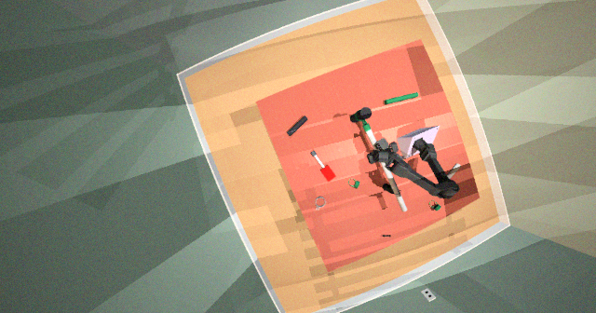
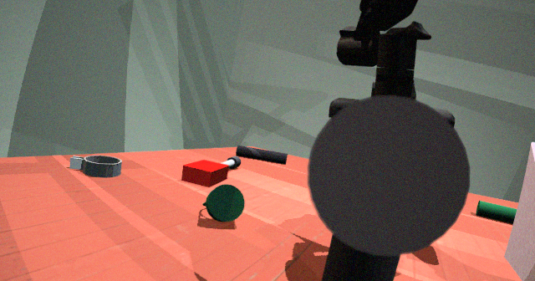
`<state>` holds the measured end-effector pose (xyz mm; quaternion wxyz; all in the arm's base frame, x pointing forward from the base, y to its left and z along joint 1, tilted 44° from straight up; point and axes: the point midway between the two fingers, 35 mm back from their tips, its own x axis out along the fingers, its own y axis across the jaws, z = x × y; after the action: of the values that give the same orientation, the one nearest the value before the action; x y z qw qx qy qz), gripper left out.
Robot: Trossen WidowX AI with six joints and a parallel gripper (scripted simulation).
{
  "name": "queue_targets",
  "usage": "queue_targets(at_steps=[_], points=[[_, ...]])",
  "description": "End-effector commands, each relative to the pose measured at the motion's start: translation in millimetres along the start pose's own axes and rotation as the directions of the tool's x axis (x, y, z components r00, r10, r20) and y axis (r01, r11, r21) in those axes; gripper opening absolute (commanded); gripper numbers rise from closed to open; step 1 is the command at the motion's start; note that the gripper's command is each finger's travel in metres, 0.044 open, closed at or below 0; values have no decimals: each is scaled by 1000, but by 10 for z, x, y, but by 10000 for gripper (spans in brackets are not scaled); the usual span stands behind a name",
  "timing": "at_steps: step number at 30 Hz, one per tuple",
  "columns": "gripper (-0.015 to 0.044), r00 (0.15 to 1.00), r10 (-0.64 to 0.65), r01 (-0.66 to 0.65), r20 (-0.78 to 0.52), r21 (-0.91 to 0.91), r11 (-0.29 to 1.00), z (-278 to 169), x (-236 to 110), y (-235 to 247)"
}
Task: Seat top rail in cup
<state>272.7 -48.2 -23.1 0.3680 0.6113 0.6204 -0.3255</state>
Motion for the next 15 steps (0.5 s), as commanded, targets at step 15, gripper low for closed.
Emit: queue_targets(at_steps=[15], points=[[0,1000,-1,1,-2,-1,1000,12,-11,3]])
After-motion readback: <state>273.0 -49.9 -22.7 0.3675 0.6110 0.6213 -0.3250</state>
